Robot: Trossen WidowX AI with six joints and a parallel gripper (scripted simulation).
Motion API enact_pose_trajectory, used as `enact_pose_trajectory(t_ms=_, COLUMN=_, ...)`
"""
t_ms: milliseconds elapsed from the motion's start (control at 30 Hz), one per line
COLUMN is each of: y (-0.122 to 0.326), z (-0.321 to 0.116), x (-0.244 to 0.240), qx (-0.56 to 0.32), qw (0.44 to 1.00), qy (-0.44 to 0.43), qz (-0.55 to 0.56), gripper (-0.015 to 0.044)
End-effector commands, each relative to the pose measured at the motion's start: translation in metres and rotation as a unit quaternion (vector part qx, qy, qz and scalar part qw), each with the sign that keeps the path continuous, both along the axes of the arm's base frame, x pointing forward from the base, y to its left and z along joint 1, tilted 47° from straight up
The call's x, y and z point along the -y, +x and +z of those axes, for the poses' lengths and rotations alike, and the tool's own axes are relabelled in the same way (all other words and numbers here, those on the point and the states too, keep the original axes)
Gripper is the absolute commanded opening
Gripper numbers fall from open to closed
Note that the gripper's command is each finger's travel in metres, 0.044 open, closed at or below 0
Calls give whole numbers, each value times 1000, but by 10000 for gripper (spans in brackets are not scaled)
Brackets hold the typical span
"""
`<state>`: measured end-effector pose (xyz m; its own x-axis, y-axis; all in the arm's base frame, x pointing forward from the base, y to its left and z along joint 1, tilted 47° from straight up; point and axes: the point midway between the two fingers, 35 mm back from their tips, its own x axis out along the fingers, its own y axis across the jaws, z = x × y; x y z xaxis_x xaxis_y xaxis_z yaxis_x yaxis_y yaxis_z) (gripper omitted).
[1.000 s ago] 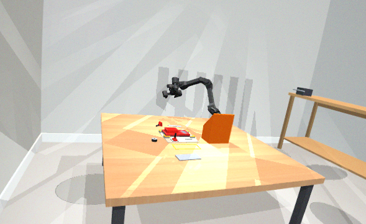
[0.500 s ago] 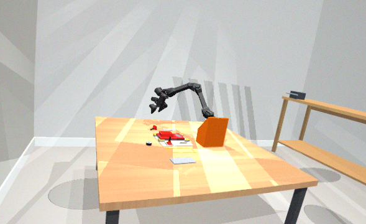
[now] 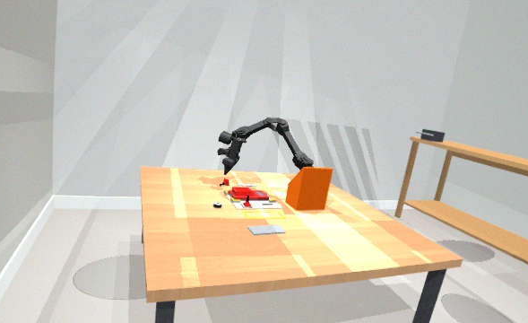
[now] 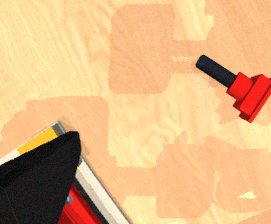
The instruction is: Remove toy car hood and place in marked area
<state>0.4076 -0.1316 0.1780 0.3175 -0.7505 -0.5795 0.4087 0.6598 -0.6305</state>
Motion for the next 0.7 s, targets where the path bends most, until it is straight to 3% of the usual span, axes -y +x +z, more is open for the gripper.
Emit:
enact_pose_trajectory(t_ms=0, y=-8, z=-36, x=-34, qx=-74, qw=997, qy=7, qz=32, gripper=440)
enact_pose_trajectory(t_ms=300, y=-54, z=-103, x=-102, qx=-253, qw=962, qy=-10, qz=105, gripper=440)
enact_pose_trajectory(t_ms=667, y=-55, z=-107, x=-100, qx=-257, qw=960, qy=-11, qz=107, gripper=440)
